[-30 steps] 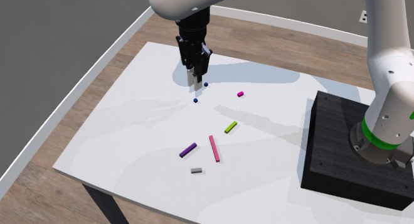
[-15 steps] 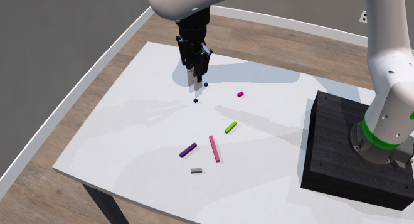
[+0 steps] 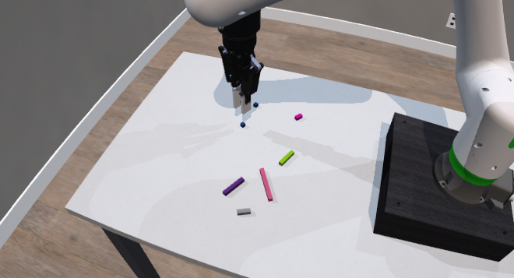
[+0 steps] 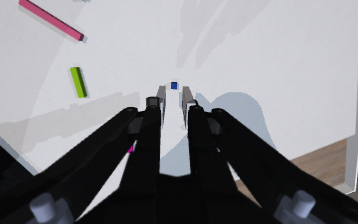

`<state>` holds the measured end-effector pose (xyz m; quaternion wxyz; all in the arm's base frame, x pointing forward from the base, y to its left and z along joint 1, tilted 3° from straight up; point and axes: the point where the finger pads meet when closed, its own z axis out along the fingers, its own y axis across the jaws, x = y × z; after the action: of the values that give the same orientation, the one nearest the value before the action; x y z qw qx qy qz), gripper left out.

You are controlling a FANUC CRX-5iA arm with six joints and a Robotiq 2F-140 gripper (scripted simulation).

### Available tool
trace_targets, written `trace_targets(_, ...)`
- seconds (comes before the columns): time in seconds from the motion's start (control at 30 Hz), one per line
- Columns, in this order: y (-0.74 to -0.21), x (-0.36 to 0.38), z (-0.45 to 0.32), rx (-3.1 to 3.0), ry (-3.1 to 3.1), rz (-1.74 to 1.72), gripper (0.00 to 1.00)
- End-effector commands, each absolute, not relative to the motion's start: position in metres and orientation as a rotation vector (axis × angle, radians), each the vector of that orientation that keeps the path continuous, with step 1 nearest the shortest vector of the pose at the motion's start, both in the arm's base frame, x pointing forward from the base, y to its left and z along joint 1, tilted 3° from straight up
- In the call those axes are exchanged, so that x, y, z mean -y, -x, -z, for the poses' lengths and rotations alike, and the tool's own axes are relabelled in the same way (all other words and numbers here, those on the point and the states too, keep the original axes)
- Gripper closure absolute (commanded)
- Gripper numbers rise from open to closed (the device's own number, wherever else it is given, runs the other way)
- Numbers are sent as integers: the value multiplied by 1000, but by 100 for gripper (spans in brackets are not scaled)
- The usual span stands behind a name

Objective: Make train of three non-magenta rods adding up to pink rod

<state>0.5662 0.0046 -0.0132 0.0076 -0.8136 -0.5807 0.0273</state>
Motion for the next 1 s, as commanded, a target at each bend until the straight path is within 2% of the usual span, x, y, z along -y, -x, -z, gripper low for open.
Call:
trace_targets(0.0, -566, -5, 15, 1816, 2544, -85, 85)
trace_targets(0.97, -565, -4, 51, 1816, 2544, -85, 85)
